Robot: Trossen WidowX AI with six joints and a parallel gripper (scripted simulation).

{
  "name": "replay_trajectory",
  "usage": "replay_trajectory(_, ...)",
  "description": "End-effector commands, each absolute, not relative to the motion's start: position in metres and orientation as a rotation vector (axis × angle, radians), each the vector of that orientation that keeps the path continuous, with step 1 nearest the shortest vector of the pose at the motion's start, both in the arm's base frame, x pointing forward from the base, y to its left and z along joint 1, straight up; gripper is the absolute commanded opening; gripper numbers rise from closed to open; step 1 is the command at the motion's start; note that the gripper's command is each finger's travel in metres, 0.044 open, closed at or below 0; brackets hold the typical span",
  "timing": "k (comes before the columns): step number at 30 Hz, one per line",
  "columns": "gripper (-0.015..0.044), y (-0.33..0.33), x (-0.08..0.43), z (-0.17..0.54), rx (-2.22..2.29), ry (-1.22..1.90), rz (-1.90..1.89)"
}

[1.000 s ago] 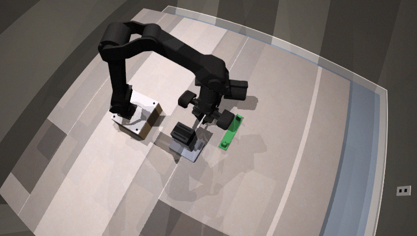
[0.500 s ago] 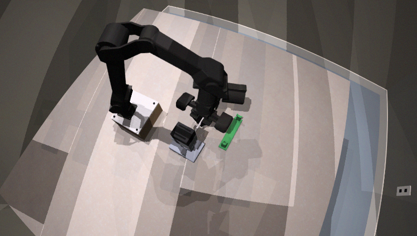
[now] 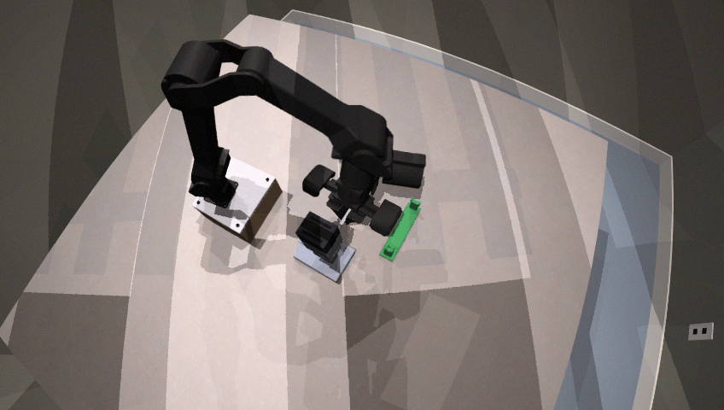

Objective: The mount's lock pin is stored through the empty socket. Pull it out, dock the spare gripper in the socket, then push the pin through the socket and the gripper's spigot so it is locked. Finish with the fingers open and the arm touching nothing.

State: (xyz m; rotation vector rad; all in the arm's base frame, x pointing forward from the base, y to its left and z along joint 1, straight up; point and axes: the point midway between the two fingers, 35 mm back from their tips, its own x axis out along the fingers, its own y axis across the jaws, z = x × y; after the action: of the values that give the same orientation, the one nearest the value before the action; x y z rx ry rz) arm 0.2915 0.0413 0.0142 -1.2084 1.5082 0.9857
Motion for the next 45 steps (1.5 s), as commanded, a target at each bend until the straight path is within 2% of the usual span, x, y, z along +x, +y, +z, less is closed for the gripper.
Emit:
replay_trajectory(1,0.0,0.039,0.292,0.015,-1.208,1.502,0.988)
replay_trajectory(43,0.0,0.013,0.287,0.014,-1.198,1.514,1.006)
replay_trajectory(45,0.0053,0.013,0.286,0.014,-1.195,1.519,1.006)
